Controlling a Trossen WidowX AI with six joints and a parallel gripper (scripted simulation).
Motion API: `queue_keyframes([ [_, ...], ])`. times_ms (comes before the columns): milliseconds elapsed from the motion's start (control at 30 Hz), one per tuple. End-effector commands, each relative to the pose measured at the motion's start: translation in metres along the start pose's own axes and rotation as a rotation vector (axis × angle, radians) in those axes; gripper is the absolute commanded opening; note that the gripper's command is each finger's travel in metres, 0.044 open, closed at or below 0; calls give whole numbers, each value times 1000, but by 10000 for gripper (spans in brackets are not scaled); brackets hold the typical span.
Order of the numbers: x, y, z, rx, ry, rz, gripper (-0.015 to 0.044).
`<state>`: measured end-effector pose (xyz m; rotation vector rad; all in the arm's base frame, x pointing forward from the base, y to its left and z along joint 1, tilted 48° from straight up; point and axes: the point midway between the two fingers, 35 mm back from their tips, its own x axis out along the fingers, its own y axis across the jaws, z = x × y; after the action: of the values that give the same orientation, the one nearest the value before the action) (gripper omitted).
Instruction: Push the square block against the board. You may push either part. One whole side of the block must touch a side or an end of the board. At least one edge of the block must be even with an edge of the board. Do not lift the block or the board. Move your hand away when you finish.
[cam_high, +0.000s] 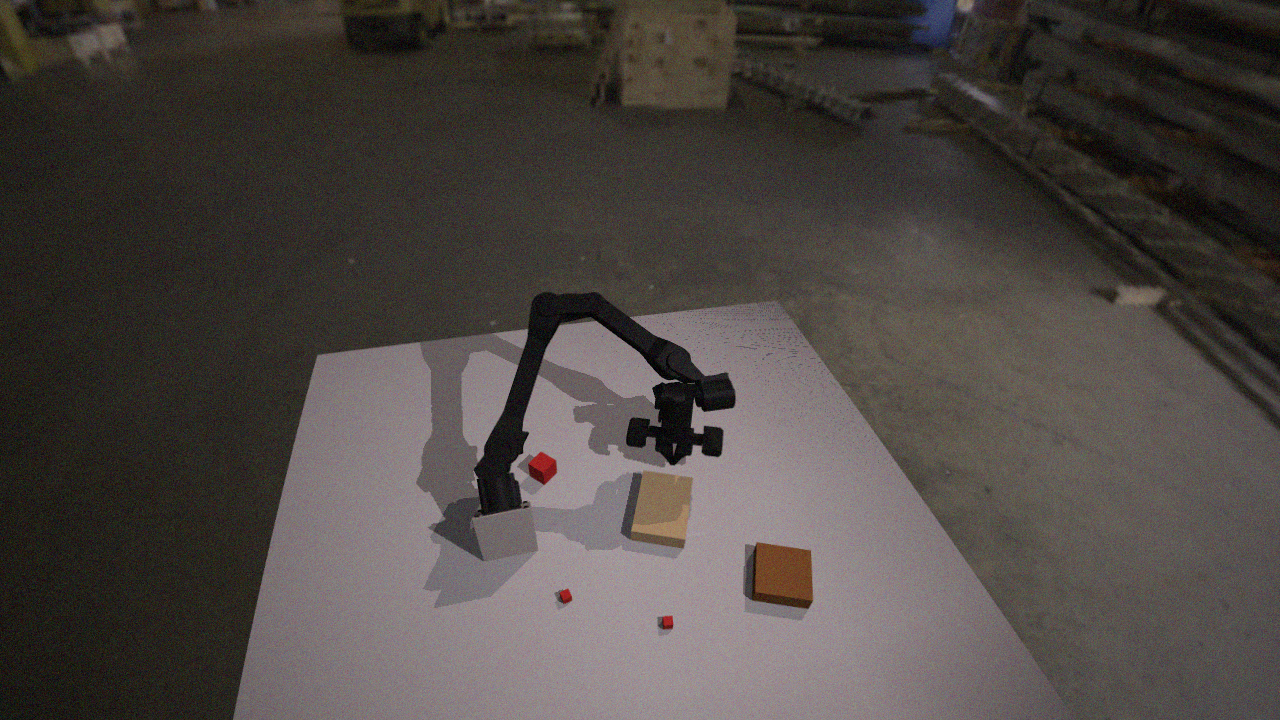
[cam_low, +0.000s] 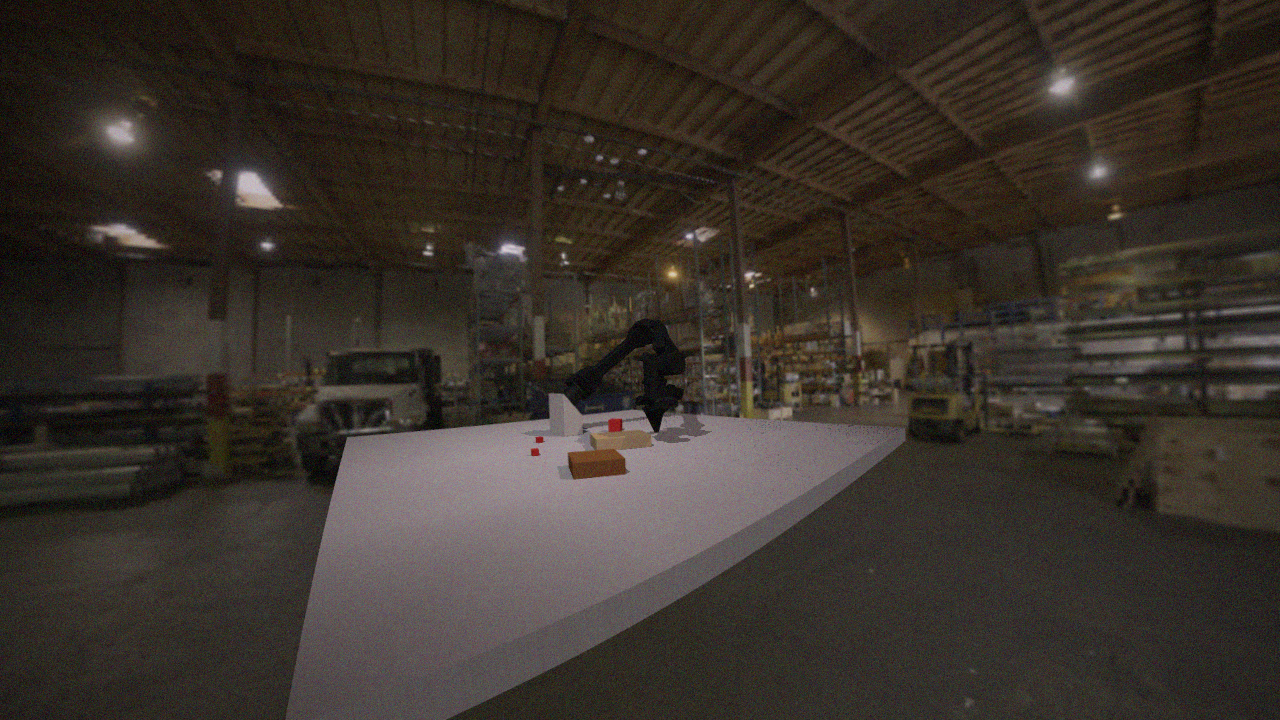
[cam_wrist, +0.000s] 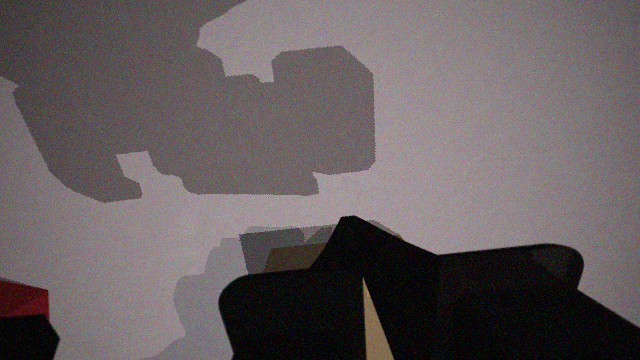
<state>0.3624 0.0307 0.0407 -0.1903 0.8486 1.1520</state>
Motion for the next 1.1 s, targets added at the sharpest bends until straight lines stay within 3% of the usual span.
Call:
queue_keyframes([
  [0, 22, 6, -2, 9, 3, 21, 0],
  [1067, 22, 1, -40, 10, 9, 18, 0],
])
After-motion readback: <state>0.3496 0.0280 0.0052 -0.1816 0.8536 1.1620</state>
